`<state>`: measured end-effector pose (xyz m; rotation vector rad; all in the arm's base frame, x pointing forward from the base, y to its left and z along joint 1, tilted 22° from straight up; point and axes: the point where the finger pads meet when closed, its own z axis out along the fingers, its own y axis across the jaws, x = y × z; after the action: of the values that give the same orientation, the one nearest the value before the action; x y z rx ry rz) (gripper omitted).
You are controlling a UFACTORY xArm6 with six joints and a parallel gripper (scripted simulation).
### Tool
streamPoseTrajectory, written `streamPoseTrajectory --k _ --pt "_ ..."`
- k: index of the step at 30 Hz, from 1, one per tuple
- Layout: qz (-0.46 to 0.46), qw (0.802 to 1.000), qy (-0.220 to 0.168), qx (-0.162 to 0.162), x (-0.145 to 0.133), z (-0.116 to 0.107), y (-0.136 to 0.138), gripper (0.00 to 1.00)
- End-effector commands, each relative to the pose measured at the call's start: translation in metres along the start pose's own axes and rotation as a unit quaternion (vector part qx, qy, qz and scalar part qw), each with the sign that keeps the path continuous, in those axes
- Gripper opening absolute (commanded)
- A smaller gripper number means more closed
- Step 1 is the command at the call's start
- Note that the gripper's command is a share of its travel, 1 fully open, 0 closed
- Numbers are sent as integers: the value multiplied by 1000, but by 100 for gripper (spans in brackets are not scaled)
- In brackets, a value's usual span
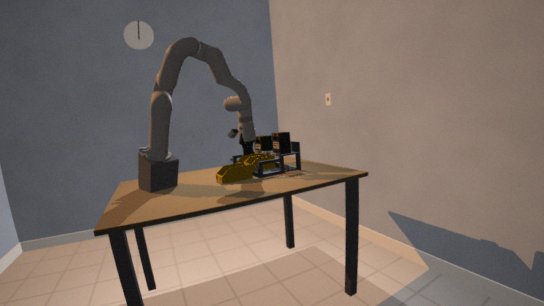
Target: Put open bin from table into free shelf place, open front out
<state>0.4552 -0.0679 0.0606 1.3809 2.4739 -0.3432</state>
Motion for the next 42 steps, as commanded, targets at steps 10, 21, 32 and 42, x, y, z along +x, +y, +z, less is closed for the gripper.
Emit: streamPoseTrajectory --k 10,21,32,42 --pt "130 992 -1 -2 4 -1 -1 33" --pt "232 973 -1 -2 5 -1 -2 33" --pt "257 966 -1 -2 6 -1 -3 33" --pt "257 966 -1 -2 6 -1 -3 33"
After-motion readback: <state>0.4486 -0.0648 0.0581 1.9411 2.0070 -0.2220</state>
